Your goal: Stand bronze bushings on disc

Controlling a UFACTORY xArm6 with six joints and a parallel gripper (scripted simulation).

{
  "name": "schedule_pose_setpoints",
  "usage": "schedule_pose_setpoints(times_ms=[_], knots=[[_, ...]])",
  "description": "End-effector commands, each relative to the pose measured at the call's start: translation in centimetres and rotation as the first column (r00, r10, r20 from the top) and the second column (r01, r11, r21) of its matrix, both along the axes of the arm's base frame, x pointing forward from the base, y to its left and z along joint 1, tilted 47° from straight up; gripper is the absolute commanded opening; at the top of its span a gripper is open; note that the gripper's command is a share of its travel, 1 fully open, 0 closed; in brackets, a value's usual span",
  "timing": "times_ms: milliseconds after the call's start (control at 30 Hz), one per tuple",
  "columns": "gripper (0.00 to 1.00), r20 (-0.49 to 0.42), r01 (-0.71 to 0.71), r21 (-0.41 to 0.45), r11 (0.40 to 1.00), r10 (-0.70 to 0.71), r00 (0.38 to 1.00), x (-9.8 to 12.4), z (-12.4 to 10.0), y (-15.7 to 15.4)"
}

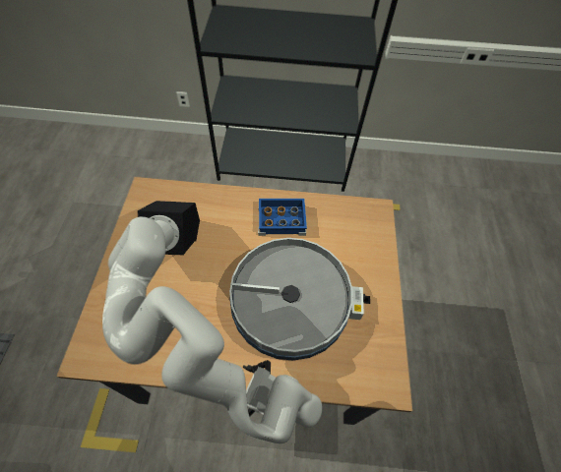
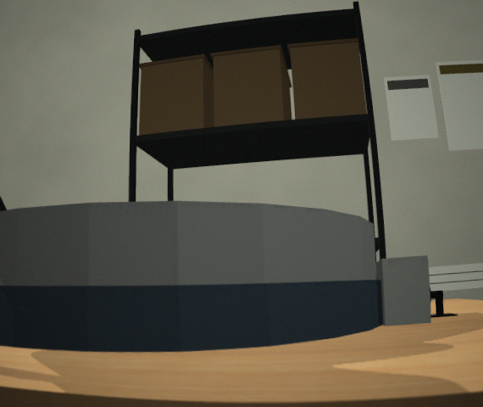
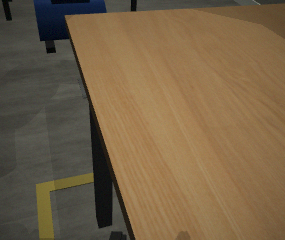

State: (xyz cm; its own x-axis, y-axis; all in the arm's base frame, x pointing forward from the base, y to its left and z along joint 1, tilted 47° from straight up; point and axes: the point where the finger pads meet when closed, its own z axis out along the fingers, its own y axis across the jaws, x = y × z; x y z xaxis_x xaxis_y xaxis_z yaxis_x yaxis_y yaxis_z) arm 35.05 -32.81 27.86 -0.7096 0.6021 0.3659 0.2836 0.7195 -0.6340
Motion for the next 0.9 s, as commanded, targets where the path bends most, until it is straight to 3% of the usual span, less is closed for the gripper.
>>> schedule_pose_setpoints(times_ms=[0, 600, 733, 867], knots=[[1.00, 0.004, -0.002, -0.002, 1.000, 0.002, 1.000, 0.1, 0.2, 0.0], [1.00, 0.001, -0.011, 0.000, 1.000, 0.011, 1.000, 0.2, 0.1, 0.2], [1.00, -0.041, -0.189, 0.044, 0.981, 0.190, 0.981, 2.0, -1.6, 3.2], [1.00, -0.095, -0.414, 0.116, 0.903, 0.425, 0.900, 4.1, -4.7, 8.8]])
